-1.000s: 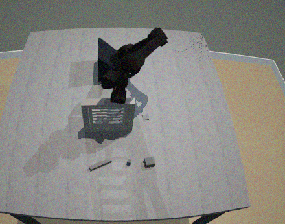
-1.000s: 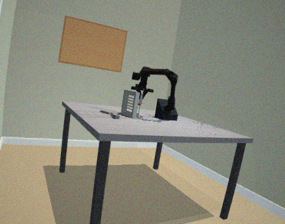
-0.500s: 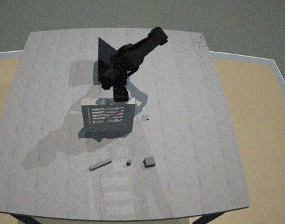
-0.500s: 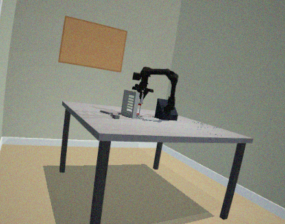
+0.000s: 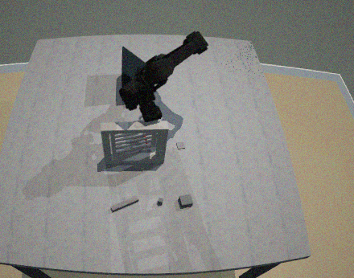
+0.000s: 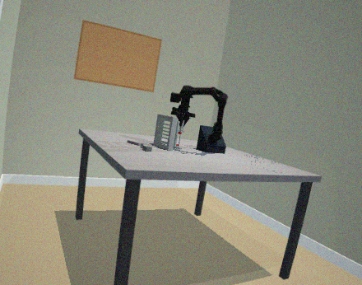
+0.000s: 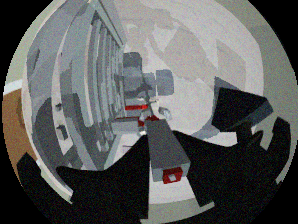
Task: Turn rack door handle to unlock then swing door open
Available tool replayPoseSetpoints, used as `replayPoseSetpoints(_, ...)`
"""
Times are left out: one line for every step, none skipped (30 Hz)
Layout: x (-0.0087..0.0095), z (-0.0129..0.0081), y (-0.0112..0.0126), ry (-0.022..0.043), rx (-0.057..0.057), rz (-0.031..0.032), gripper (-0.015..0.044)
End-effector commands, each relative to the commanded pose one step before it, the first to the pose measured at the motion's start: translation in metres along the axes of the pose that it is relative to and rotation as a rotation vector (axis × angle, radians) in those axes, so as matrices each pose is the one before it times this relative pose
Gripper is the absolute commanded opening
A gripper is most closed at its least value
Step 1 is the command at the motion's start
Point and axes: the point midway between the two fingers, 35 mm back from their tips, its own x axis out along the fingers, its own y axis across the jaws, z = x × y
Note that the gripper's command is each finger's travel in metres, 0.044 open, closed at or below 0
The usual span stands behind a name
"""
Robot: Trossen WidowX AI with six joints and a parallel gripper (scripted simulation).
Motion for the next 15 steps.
replayPoseSetpoints(0.0,0.00244,-0.0046,-0.00821,-0.112,0.00729,0.0009)
replayPoseSetpoints(0.00001,0.00031,-0.00175,-0.00002,-0.0158,-0.00006,0.0009)
replayPoseSetpoints(0.0,0.00038,-0.00189,-0.00005,-0.0158,-0.00007,0.0009)
replayPoseSetpoints(0.00001,0.00034,-0.00191,-0.00003,-0.016,-0.00007,0.0009)
replayPoseSetpoints(0.00001,0.0003,-0.00192,-0.00001,-0.016,-0.00006,0.0009)
replayPoseSetpoints(0.0,0.00038,-0.00204,-0.00009,-0.0163,0.0,0.0009)
replayPoseSetpoints(0.00001,0.00033,-0.00205,-0.00007,-0.0163,0.0,0.0009)
replayPoseSetpoints(0.00002,0.00028,-0.00206,-0.00003,-0.0163,-0.00003,0.0009)
replayPoseSetpoints(0.0,0.00034,-0.00202,-0.00003,-0.015,-0.0001,0.0009)
replayPoseSetpoints(0.00001,0.0003,-0.00202,-0.00001,-0.015,-0.00009,0.0009)
replayPoseSetpoints(0.00002,0.00025,-0.00203,0.00001,-0.015,-0.00008,0.0009)
replayPoseSetpoints(0.0,0.00037,-0.00221,-0.00004,-0.0158,-0.0001,0.0009)
replayPoseSetpoints(0.00001,0.00032,-0.00223,-0.00001,-0.016,-0.00009,0.0009)
replayPoseSetpoints(0.00002,0.00026,-0.00223,0.00001,-0.016,-0.00008,0.0009)
replayPoseSetpoints(0.0,0.00035,-0.00215,-0.00004,-0.015,-0.00009,0.0009)
